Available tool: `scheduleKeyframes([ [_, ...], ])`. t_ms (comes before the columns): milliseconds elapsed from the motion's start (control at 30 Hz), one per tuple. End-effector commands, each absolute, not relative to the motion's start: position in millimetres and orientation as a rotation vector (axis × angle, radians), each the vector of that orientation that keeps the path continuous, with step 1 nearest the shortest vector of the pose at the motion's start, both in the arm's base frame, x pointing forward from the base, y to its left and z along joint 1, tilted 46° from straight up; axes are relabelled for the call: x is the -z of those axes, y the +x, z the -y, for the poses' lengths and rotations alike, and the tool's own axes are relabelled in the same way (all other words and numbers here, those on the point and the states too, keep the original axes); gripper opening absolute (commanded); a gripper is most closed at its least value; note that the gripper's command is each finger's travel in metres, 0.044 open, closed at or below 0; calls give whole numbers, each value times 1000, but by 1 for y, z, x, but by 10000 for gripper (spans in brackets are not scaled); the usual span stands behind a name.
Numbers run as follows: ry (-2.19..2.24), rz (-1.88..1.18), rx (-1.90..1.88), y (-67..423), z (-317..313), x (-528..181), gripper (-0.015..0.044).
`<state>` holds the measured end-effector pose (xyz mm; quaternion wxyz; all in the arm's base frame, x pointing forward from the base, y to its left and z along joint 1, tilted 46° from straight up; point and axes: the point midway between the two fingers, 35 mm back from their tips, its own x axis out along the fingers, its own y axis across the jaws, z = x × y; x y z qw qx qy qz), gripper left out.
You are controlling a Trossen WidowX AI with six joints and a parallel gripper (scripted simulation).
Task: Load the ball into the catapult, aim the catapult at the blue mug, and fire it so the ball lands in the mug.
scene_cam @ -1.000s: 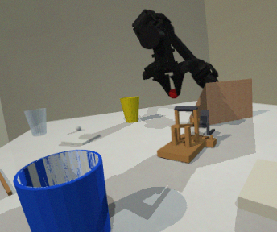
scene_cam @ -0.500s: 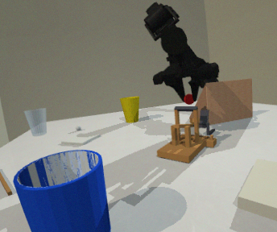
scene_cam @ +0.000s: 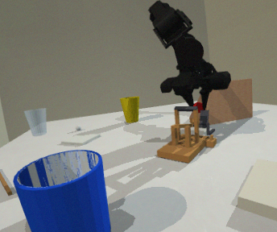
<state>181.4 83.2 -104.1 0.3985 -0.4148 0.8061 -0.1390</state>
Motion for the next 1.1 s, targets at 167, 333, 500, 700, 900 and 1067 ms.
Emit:
scheduleKeyframes([
  [167,-1059,-2046,353,180,-74,112,0],
  [333,-1059,-2046,354,180,-69,116,0],
  [500,-1049,-2037,353,182,-74,113,0],
  [700,-1049,-2037,353,182,-74,113,131],
  [900,-1050,-2039,352,184,-83,106,289],
  [1067,-1063,-2052,353,188,-144,45,420],
])
